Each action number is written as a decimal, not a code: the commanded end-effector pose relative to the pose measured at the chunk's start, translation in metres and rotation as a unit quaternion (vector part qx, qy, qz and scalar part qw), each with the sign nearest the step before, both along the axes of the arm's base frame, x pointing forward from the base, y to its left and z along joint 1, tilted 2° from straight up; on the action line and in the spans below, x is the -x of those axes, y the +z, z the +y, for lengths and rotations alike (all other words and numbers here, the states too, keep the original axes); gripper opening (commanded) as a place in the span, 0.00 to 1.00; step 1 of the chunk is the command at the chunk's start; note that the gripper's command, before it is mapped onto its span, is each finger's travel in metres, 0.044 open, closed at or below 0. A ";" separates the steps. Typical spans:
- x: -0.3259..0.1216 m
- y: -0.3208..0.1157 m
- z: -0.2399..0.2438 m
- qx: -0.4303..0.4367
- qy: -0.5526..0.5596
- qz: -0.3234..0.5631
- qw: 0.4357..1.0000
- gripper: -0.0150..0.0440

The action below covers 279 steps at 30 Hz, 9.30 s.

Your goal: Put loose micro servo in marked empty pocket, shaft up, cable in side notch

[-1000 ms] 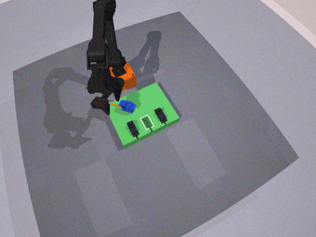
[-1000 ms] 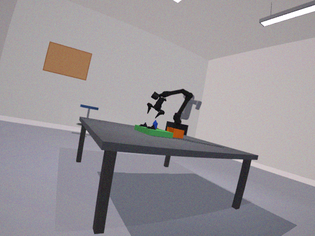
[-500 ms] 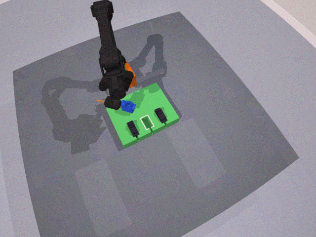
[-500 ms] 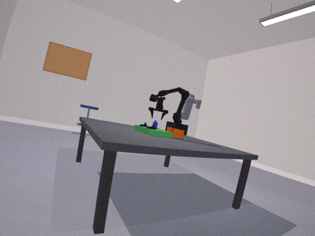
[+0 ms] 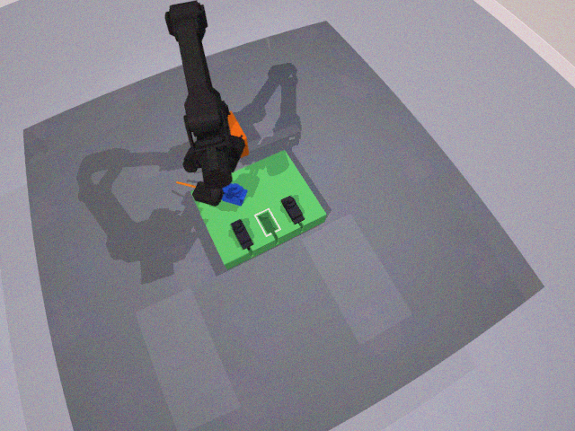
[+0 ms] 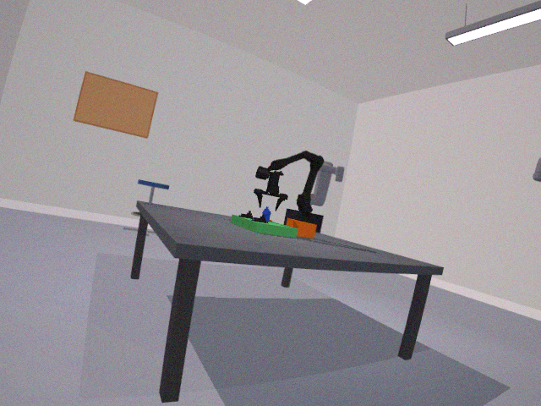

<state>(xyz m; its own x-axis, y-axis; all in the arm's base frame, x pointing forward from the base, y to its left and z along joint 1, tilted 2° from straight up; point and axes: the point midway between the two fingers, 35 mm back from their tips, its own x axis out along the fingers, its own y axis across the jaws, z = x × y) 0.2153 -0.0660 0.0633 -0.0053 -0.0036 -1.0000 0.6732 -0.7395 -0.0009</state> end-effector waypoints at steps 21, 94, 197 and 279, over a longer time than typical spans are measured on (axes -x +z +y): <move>0.003 -0.019 0.000 0.001 -0.002 0.005 1.000 0.51; -0.023 0.011 0.061 -0.004 0.178 0.004 0.984 0.25; -0.132 0.002 0.057 -0.004 0.925 0.001 0.381 0.25; -0.132 -0.057 0.057 -0.004 0.925 0.001 0.381 0.43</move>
